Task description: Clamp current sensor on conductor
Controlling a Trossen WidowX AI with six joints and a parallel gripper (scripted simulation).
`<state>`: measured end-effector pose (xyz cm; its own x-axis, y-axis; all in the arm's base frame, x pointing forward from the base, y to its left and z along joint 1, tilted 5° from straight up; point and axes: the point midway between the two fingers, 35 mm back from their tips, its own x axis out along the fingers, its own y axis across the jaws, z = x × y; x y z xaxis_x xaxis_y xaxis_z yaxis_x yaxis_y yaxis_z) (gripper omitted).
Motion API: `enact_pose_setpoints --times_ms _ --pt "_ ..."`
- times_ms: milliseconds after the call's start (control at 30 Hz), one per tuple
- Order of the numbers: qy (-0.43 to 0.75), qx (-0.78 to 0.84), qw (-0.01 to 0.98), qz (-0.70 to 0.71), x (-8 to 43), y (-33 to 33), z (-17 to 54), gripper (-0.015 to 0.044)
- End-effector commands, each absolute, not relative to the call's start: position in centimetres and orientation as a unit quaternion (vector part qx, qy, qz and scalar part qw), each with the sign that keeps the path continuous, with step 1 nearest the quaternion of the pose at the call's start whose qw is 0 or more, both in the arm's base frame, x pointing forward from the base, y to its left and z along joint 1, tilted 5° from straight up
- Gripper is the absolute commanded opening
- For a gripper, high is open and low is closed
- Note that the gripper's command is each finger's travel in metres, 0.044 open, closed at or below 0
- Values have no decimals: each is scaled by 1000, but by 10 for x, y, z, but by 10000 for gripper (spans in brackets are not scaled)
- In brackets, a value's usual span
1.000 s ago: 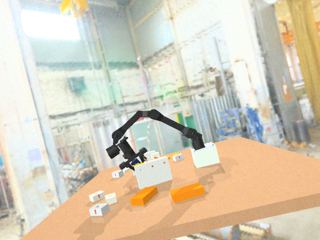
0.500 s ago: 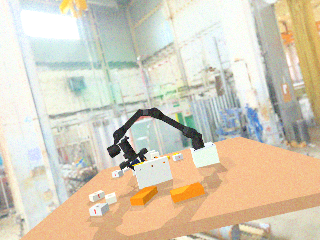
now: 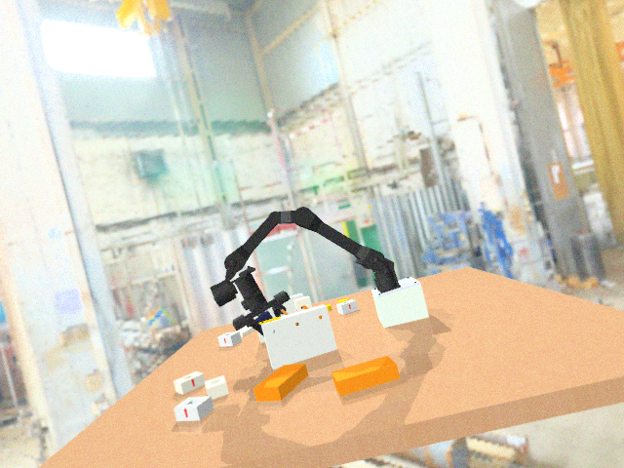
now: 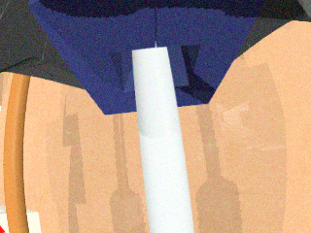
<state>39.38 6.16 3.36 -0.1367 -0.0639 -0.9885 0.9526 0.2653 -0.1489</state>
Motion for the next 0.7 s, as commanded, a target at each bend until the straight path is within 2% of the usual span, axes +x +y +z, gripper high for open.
enact_pose_setpoints --times_ms 0,667 --pt "570 405 558 -446 395 62 34 0" --pt "512 477 612 -368 396 62 33 0"
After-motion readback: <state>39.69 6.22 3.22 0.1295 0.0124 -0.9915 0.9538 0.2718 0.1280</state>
